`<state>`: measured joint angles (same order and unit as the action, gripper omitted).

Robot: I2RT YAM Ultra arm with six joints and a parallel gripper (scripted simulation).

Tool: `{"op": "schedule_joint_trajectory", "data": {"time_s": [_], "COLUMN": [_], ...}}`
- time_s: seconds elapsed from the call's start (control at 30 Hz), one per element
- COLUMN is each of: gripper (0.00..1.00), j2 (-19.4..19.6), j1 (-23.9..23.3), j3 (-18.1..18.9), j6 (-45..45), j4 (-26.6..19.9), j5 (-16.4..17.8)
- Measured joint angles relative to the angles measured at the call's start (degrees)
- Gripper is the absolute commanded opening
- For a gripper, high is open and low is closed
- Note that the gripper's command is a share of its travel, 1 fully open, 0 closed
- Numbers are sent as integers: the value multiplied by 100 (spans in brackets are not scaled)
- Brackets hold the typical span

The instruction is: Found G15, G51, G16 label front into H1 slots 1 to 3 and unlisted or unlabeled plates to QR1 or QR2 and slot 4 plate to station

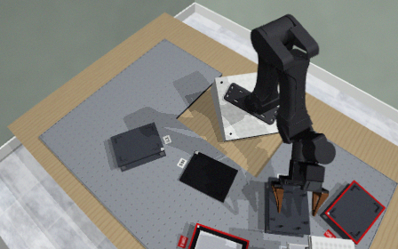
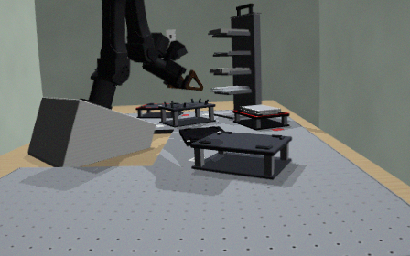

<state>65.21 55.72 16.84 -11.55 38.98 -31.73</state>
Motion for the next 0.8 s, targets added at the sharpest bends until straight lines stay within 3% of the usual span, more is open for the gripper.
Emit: {"op": "schedule_joint_trajectory", "data": {"time_s": [0.47, 0.8], "gripper": [100, 100], "j2": [-361, -859], "j1": [365, 579], "j3": [-348, -378], "j6": [-68, -118], "j4": [0, -369], "j5": [-315, -551]}}
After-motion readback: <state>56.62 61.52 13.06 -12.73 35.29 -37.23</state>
